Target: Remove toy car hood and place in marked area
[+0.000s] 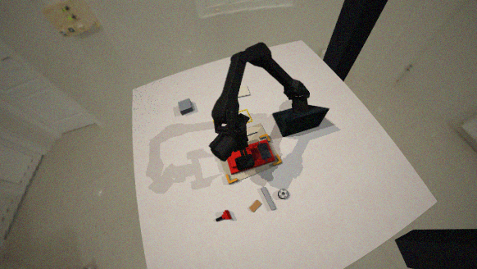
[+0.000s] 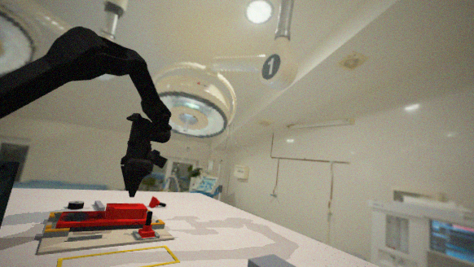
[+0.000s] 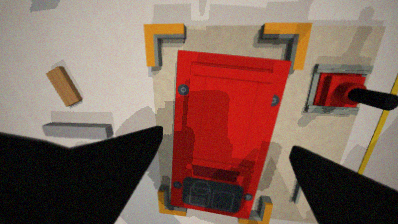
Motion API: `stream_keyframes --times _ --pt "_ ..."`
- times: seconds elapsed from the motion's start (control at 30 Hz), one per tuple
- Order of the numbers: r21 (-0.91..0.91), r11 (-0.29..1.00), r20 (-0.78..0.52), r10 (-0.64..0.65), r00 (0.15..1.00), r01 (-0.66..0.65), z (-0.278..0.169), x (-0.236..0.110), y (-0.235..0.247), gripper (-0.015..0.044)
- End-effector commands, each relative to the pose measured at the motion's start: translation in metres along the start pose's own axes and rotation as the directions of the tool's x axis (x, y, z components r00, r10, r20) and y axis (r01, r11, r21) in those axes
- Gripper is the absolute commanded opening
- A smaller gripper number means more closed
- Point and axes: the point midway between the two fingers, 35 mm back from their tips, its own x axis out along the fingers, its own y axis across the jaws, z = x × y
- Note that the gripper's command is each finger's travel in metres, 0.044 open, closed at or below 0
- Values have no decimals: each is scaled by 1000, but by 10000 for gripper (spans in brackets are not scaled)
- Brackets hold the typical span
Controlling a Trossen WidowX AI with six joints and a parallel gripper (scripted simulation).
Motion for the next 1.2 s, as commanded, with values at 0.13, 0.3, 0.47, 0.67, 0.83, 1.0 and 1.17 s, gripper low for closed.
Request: stream_keyframes --times 0.13,0.3,0.47,0.67,0.83,1.0,1.17 --pt "-9 1000 -6 -10 1000 10 -1 11 -1 440" --pt "-9 1000 -6 -11 1000 11 -1 16 -1 440" --pt "-9 1000 -6 -11 1000 11 0 21 -1 440" --pt "-9 1000 -6 -11 1000 11 0 27 -1 440" --pt "-8 1000 -6 -12 1000 12 0 31 -2 440" --pt "-8 1000 -6 -12 1000 12 0 32 -2 440" --pt "-8 1000 -6 -12 1000 12 0 33 -2 440"
